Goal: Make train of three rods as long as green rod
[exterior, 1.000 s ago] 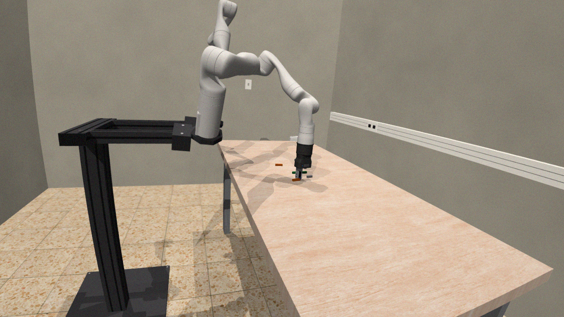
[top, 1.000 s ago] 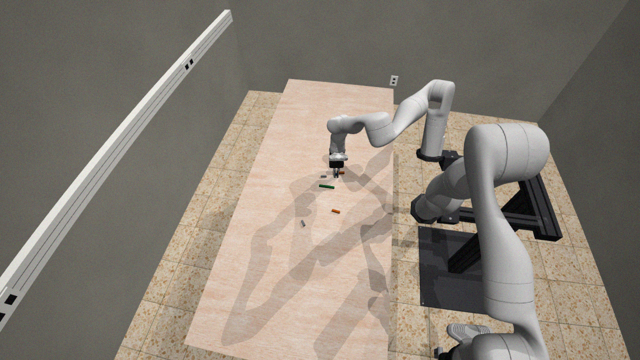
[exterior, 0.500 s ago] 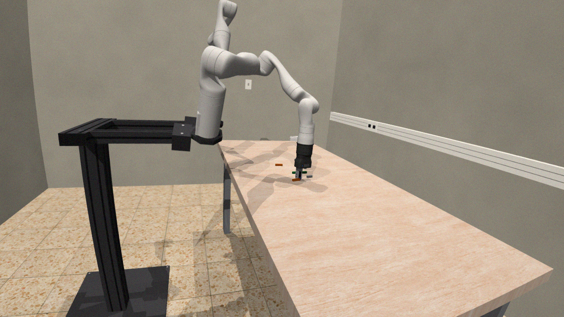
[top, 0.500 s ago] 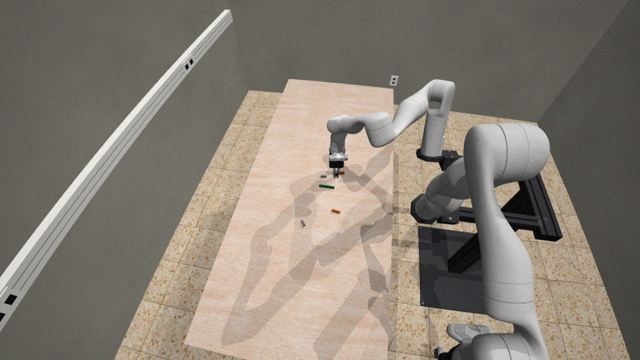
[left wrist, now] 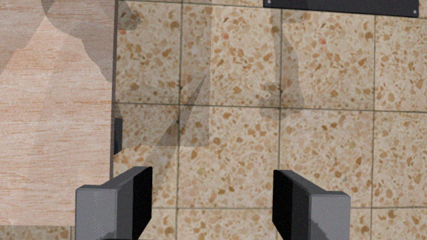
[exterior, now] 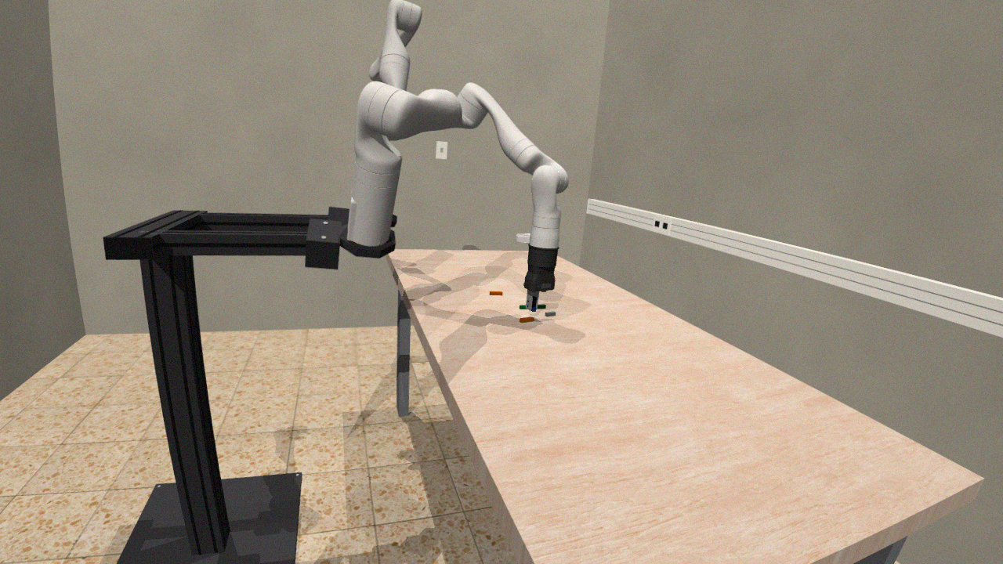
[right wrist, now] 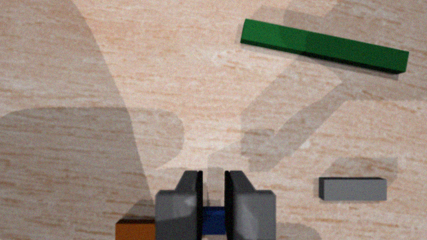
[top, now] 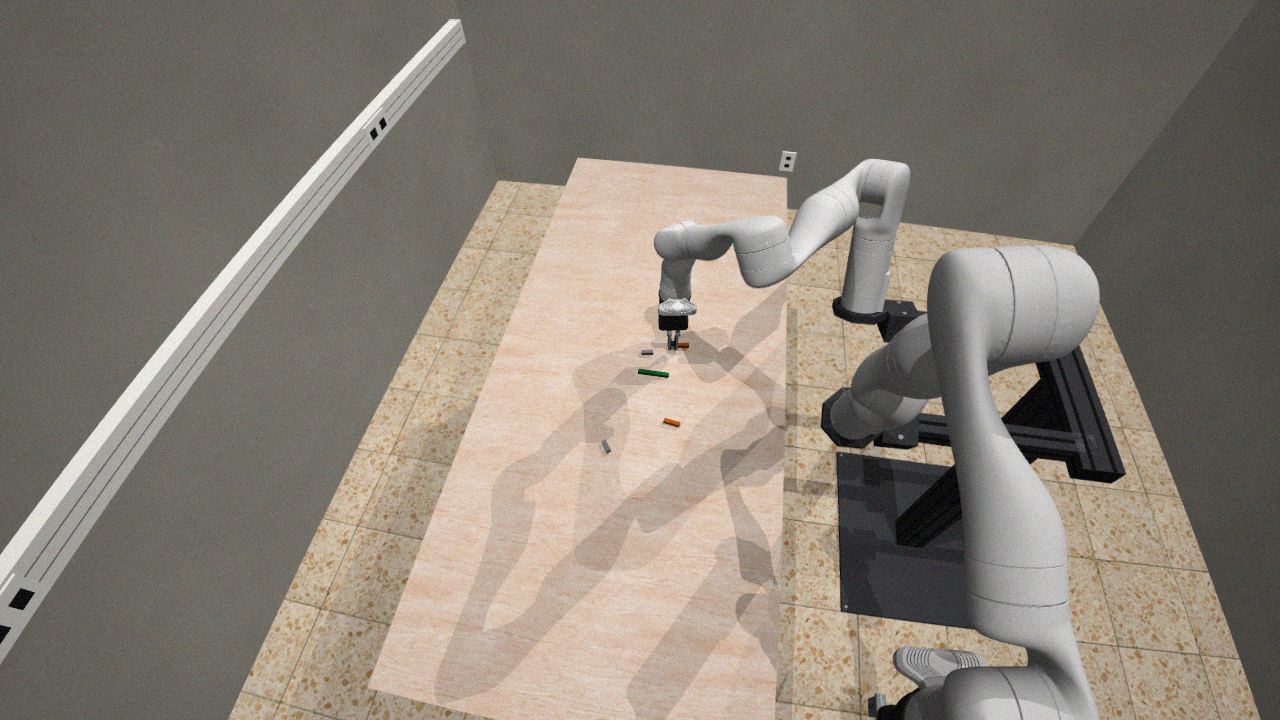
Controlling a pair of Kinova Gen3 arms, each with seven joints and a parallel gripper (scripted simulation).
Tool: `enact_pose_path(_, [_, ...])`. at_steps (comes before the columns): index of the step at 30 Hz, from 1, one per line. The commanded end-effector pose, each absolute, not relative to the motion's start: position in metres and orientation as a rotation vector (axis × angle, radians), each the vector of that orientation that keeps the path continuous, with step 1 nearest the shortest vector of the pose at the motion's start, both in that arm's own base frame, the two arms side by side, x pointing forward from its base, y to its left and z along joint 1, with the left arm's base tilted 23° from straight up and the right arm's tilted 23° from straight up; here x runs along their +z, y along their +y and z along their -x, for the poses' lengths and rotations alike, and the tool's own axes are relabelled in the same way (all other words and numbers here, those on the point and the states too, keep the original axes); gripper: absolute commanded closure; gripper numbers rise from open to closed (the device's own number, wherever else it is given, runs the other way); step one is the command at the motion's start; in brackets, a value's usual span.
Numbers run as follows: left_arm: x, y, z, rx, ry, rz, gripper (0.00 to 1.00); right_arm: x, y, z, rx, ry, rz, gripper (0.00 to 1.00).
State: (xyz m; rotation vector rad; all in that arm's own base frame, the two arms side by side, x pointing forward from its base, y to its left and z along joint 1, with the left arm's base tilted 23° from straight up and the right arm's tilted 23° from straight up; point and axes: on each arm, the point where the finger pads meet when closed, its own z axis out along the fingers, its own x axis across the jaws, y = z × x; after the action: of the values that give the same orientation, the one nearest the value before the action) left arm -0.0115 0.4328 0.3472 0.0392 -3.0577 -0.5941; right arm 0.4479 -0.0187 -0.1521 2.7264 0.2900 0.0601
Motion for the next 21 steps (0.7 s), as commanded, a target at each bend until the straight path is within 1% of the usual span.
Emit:
enact_pose_path(1, [0.348,0.433,0.012,-0.597,-3.057,-0.04,0.0,-0.139,-0.013,-0.447,0.062,0.291,-2.726,0.76])
enact_pose_path(10, [0.348,0.433,0.012,-0.597,-3.057,-0.04,0.0,-0.086,0.009,-0.443,0.062,0.291,-2.726,0.76])
enact_pose_path(21, [0.348,0.433,0.012,-0.597,-3.057,-0.04,0.0,-0.081,0.011,-0.442,0.062,0.291,-2.726,0.76])
